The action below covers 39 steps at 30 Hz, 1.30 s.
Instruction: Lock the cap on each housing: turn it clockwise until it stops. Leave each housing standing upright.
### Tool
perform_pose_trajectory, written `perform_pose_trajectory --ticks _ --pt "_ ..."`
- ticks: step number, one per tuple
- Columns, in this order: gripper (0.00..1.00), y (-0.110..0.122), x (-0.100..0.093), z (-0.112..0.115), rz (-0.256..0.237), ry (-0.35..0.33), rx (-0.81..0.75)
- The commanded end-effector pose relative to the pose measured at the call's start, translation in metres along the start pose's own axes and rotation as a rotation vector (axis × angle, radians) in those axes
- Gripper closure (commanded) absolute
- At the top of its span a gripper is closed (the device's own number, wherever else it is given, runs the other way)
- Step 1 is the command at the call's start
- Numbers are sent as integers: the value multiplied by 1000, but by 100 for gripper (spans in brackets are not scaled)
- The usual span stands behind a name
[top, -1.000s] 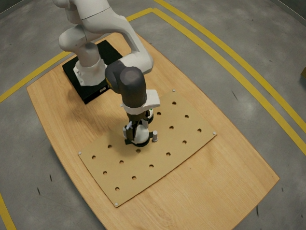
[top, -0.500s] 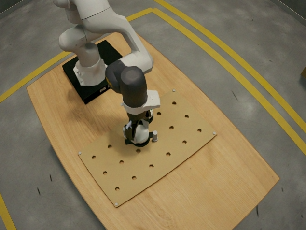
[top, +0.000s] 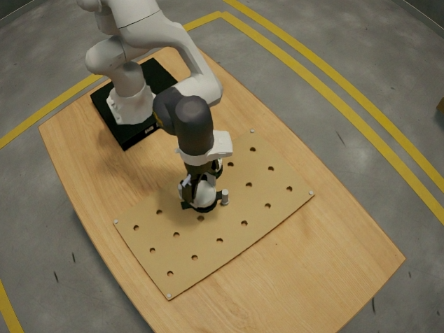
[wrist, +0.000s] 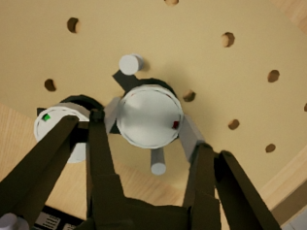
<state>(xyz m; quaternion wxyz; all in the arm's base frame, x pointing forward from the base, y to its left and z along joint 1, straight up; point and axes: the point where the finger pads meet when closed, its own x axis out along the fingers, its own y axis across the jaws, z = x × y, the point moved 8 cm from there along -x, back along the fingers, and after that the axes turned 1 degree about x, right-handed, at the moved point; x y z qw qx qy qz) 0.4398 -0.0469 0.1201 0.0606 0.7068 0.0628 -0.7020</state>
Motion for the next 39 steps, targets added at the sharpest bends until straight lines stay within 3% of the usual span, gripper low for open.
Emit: perform_pose_trajectory --ticks 1,2,39 --pt "90 -2 2 2 0 -8 4" --pt "22 -2 2 2 0 -8 4" --pt "22 -2 1 2 0 -8 4"
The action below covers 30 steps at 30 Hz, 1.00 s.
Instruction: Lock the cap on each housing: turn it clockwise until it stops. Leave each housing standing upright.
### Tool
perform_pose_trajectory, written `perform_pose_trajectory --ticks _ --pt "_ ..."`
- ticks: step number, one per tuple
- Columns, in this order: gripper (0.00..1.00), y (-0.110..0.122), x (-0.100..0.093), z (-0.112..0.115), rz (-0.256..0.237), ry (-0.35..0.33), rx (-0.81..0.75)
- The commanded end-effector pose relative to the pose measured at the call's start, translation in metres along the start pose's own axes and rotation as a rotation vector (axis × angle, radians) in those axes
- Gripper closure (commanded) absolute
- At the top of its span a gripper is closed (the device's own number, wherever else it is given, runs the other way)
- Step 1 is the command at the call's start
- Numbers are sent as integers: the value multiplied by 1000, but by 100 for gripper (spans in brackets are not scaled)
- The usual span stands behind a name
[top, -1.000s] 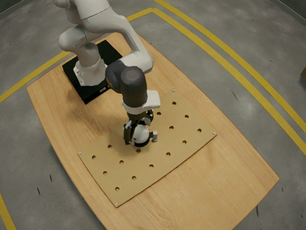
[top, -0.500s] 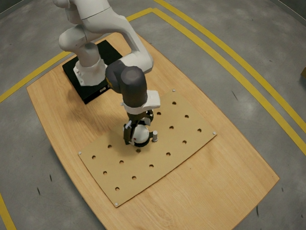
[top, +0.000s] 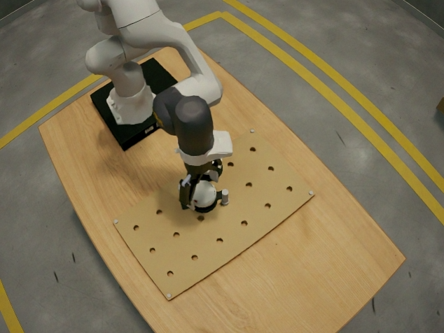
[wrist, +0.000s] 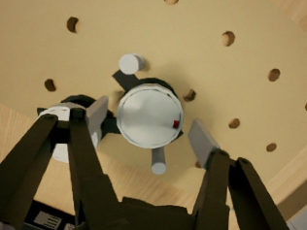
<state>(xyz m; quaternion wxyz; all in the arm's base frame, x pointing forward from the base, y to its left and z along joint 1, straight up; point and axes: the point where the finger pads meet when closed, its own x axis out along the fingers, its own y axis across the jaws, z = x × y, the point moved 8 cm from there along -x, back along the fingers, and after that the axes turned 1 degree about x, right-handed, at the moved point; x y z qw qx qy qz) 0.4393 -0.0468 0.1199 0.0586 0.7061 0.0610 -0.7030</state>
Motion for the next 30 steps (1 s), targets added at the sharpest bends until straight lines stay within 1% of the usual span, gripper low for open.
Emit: perform_pose_trajectory --ticks 1,13,24,26,30 --pt "22 -2 1 1 1 -5 -1" --pt "22 -2 -6 1 1 -5 -1" --pt "22 -2 -24 1 1 -5 -1" --pt "22 -2 -24 1 1 -5 -1" --pt "22 -2 -33 1 1 -5 -2"
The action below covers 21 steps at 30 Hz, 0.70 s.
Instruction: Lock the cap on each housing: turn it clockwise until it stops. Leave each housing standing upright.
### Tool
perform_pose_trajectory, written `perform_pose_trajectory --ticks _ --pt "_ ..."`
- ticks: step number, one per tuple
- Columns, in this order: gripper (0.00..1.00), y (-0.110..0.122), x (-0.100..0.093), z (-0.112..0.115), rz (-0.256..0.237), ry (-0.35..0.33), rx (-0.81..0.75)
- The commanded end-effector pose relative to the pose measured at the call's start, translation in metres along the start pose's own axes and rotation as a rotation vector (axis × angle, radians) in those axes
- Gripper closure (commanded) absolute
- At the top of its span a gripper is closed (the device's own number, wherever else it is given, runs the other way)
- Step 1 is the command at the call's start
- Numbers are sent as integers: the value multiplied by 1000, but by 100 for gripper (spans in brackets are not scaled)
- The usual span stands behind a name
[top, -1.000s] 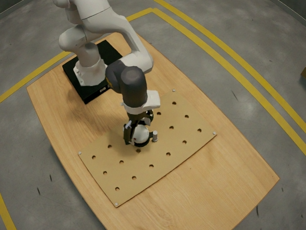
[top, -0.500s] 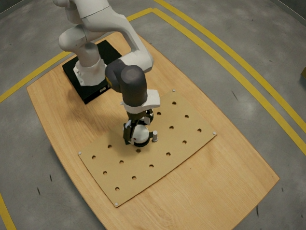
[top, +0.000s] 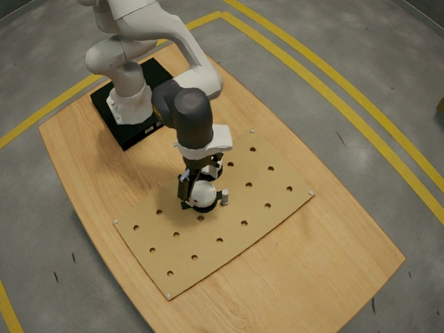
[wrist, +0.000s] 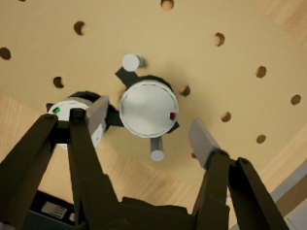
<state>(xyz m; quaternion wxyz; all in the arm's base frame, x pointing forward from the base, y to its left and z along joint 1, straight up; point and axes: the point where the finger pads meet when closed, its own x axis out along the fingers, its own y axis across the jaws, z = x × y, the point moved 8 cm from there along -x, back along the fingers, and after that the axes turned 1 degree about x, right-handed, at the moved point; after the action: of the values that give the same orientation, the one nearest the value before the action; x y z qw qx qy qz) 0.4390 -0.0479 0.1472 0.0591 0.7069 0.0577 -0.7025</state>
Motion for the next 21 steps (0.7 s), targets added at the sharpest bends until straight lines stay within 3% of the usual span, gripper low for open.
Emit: perform_pose_trajectory --ticks 1,21 --pt "22 -3 -7 0 -5 -7 -6" --pt "22 -3 -37 0 -5 -7 -7"
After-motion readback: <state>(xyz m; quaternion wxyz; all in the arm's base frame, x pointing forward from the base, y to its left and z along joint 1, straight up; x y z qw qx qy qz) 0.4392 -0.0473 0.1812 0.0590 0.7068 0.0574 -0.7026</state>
